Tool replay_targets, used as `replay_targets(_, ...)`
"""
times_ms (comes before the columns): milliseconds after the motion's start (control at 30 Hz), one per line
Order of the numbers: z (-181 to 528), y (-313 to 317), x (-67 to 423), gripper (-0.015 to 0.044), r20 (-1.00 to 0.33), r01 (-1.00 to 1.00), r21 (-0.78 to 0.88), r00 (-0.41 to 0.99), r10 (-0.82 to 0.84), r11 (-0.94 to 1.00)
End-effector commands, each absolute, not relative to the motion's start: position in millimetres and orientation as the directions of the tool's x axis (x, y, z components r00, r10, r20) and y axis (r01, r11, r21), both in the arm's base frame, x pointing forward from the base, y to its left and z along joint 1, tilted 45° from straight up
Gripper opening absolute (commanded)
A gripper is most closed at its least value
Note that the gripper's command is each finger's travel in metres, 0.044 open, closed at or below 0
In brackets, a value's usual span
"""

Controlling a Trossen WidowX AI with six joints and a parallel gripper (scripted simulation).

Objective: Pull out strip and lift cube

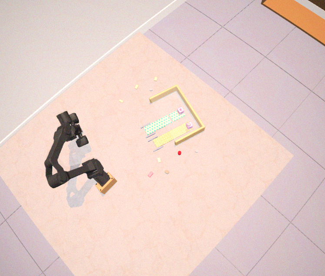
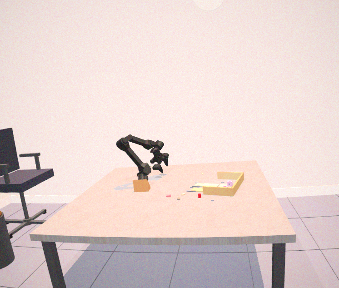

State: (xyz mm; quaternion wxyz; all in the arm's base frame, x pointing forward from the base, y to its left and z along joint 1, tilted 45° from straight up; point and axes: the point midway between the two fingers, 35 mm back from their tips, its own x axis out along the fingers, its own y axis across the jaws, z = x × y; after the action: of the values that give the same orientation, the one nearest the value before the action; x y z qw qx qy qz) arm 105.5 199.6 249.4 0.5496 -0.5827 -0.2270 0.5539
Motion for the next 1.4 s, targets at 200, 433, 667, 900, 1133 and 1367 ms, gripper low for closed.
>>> replay_targets(200,265,183,105,0.04,-0.398,-0.344,-0.891,0.284,0.872,-0.295)
replay_targets(433,264,181,109,0.04,-0.405,-0.375,-0.882,0.294,0.866,-0.285)
replay_targets(667,246,164,178,0.04,-0.438,-0.715,-0.699,0.438,0.785,0.009)
replay_targets(900,220,114,256,0.04,-0.45,-0.824,-0.339,0.566,0.691,0.454)
replay_targets(1133,186,26,312,0.04,-0.439,-0.592,0.123,0.687,0.579,0.796)
replay_targets(1367,146,-84,325,0.04,-0.403,-0.165,0.561,0.802,0.442,0.811)
